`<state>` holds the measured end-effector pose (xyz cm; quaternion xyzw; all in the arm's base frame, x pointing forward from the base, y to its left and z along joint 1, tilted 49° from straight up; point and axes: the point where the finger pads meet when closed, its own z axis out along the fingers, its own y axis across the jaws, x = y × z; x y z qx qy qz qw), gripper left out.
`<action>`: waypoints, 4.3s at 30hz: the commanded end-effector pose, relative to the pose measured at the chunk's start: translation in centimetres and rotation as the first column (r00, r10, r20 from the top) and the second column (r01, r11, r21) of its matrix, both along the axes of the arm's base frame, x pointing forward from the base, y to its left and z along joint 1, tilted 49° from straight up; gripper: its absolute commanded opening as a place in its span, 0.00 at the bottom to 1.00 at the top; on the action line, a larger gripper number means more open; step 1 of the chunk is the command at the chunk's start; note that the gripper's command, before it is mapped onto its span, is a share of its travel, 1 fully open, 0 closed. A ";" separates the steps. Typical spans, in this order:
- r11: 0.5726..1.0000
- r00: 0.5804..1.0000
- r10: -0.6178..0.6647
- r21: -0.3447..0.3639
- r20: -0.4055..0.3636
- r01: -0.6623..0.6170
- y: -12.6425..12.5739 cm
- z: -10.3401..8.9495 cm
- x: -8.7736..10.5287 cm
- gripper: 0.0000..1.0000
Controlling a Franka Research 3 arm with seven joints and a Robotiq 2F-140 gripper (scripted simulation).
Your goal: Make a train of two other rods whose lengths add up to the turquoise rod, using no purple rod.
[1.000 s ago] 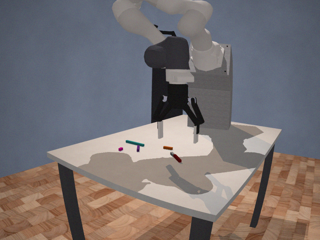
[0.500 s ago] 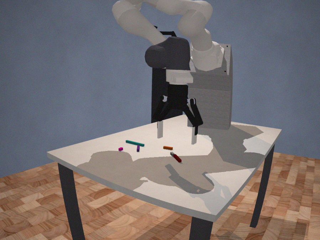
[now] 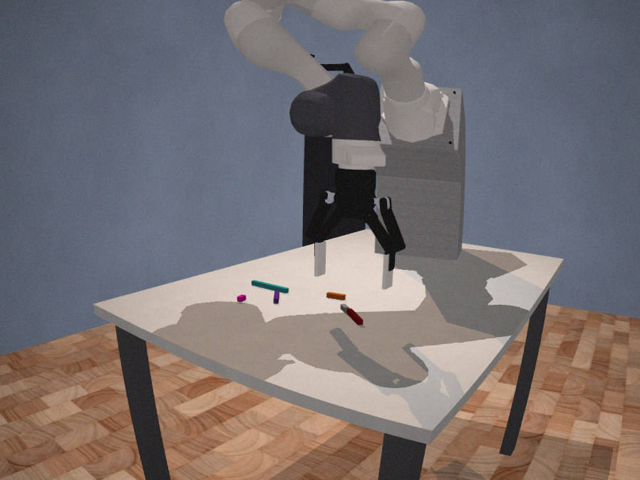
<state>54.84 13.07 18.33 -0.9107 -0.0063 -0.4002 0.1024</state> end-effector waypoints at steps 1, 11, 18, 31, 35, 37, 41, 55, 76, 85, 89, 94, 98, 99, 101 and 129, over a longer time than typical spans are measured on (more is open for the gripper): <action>1.000 1.000 -0.004 0.005 -0.003 0.004 0.1 -0.1 -0.1 1.00; 1.000 1.000 -0.004 0.005 -0.003 0.004 0.1 -0.1 -0.1 1.00; 1.000 1.000 -0.004 0.005 -0.003 0.004 0.1 -0.1 -0.1 1.00; 1.000 1.000 -0.004 0.005 -0.003 0.004 0.1 -0.1 -0.1 1.00; 1.000 1.000 -0.004 0.005 -0.003 0.004 0.1 -0.1 -0.1 1.00; 1.000 1.000 -0.004 0.005 -0.003 0.004 0.1 -0.1 -0.1 1.00; 1.000 1.000 -0.004 0.005 -0.003 0.004 0.1 -0.1 -0.1 1.00; 1.000 1.000 -0.004 0.005 -0.003 0.004 0.1 -0.1 -0.1 1.00; 0.975 0.988 0.153 -0.170 0.036 -0.145 0.1 0.6 -0.3 1.00; 0.919 0.960 0.275 -0.305 0.043 -0.250 0.2 1.1 -0.5 1.00; 0.882 0.943 0.332 -0.367 0.040 -0.295 0.3 1.3 -0.6 1.00; 0.828 0.916 0.400 -0.440 0.029 -0.347 0.4 1.5 -0.8 1.00; 0.791 0.898 0.440 -0.483 0.020 -0.376 0.5 1.6 -0.9 1.00; 0.791 0.898 0.440 -0.483 0.020 -0.376 0.5 1.6 -0.9 1.00; 0.743 0.875 0.484 -0.530 0.006 -0.408 0.6 1.6 -1.1 1.00; 0.661 0.835 0.550 -0.599 -0.022 -0.452 0.8 1.7 -1.3 0.15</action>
